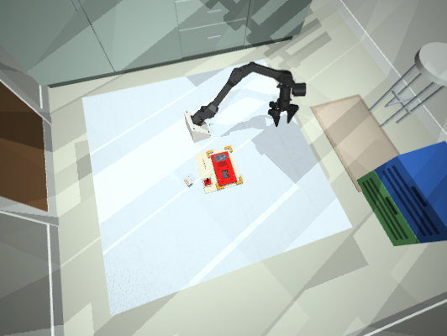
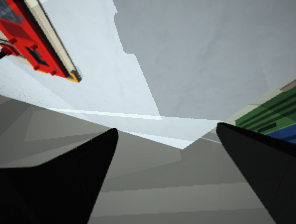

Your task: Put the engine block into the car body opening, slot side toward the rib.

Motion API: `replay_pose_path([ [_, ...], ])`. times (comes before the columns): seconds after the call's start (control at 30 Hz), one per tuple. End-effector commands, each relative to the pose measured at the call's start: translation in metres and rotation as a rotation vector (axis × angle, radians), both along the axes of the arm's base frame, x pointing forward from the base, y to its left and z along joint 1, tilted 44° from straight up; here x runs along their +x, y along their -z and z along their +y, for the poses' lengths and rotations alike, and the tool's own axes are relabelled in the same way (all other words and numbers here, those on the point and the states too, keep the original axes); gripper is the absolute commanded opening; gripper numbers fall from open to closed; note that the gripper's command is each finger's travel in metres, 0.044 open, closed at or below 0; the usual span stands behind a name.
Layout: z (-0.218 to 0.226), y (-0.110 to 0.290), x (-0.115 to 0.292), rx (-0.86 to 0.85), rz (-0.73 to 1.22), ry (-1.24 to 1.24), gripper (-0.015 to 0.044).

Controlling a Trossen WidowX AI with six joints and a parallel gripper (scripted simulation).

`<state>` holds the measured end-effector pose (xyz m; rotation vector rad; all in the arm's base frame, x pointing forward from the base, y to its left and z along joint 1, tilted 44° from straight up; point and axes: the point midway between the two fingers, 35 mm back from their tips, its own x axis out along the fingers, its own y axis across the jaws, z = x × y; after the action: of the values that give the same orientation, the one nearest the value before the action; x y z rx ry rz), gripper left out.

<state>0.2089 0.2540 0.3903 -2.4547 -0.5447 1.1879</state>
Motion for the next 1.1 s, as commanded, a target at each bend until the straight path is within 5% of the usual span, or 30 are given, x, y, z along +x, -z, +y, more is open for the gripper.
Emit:
replay_pose_path([
  [0.0,0.0,0.038,0.038,-0.076,0.093,0.068,0.044],
  [0.6,-0.089,0.178,0.165,-0.187,0.508,0.349,0.044],
  [1.07,-0.207,0.288,0.205,-0.1,0.855,0.516,0.044],
])
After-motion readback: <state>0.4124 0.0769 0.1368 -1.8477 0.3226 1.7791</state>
